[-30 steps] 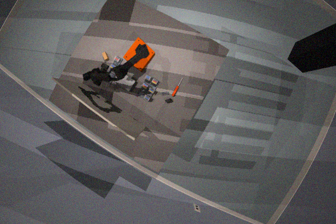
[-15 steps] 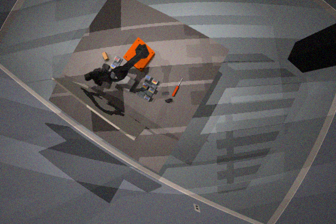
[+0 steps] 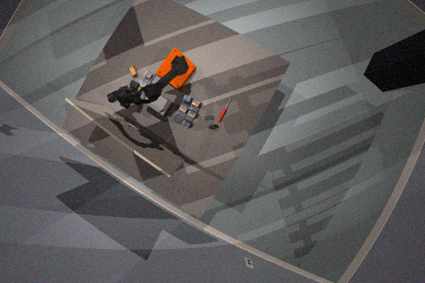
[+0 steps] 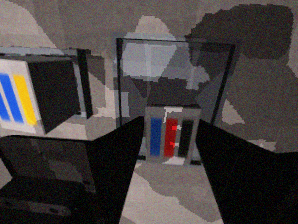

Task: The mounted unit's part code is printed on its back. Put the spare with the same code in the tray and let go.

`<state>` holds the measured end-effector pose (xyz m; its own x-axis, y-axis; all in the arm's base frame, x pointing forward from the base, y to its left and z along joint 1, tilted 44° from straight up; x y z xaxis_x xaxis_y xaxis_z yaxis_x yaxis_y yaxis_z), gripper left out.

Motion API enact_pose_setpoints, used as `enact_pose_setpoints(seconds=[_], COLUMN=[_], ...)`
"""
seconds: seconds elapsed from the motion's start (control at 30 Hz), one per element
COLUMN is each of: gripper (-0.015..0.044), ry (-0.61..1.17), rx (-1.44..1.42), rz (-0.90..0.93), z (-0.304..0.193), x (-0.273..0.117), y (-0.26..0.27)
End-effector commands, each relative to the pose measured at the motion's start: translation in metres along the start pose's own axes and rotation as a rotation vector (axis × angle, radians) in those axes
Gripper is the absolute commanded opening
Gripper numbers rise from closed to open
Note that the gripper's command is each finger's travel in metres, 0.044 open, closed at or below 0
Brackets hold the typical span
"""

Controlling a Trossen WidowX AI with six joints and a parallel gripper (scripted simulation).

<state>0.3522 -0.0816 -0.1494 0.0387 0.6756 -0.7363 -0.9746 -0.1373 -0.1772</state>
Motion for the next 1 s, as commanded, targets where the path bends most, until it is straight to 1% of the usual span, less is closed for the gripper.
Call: enact_pose_setpoints(seconds=[0.0,0.17,0.23,0.37,0.43,0.5,0.97], gripper=[0.0315,0.0440,0.0440,0.0440,0.0440,0.0440,0.0440], ry=[0.000,0.000,0.002,0.002,0.000,0.000,0.008], rx=[-0.001,-0.001,0.000,0.004,0.006,0.006,0.008], rz=[0.000,0.000,-0.001,-0.002,-0.003,-0.003,-0.023], z=[0.000,0.000,-0.001,-0.003,-0.001,-0.001,-0.003], x=[0.000,0.000,-0.012,-0.081,-0.104,-0.108,-0.105], y=[0.000,0.000,-0.001,-0.001,0.001,0.001,-0.001])
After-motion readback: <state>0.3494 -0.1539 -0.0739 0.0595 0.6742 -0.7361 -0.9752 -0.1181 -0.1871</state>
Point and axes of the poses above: the point midway between the two fingers, 35 mm back from their tips, its own x axis out along the fingers, its own y axis across the jaws, z = x × y, the point moved 3 cm from there along -x, back along the fingers, and after that the axes turned 4 degrees about -x, right-handed, at the moved point
